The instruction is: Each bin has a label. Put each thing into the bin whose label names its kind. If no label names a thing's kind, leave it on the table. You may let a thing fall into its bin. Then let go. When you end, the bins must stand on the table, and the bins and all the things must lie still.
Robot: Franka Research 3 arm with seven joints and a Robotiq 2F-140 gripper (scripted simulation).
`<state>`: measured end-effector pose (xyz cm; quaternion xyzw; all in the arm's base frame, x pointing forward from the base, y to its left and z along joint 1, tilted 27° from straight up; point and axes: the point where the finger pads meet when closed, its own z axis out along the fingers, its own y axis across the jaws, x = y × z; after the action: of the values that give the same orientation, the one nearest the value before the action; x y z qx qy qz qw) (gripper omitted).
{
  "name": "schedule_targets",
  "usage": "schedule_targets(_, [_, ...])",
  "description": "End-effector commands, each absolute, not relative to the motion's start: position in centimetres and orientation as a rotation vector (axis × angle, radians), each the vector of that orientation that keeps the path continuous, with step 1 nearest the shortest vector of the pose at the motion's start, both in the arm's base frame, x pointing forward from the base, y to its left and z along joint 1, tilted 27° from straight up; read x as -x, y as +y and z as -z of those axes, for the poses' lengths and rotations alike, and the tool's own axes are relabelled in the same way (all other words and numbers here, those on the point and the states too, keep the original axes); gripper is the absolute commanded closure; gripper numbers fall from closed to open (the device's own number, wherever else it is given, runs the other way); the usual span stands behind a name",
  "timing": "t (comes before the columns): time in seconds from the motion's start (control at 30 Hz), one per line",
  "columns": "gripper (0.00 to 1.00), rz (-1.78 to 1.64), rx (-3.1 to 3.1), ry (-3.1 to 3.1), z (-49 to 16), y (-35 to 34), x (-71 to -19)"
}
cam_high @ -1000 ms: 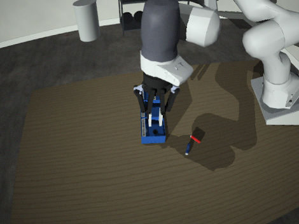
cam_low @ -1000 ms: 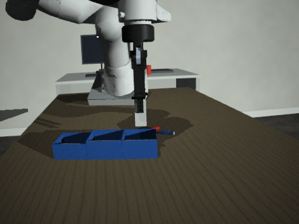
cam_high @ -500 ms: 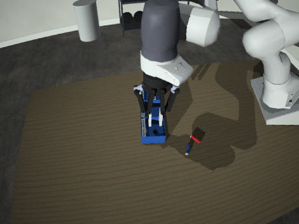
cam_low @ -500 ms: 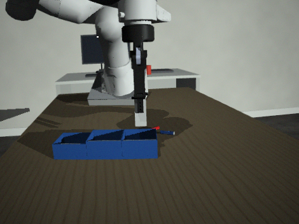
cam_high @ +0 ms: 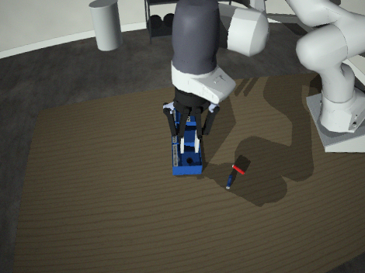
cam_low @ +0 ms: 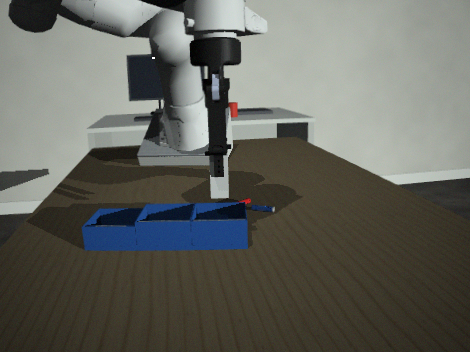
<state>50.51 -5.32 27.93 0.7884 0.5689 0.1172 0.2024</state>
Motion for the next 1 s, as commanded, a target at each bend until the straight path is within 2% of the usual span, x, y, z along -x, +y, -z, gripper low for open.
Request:
schedule_targets(0.0, [0.00,-0.322,-2.199,1.593,-28.6,-5.2,-50.0])
schedule_targets(0.97, [0.00,-0.322,-2.199,1.593,-37.5,-3.3,-45.9])
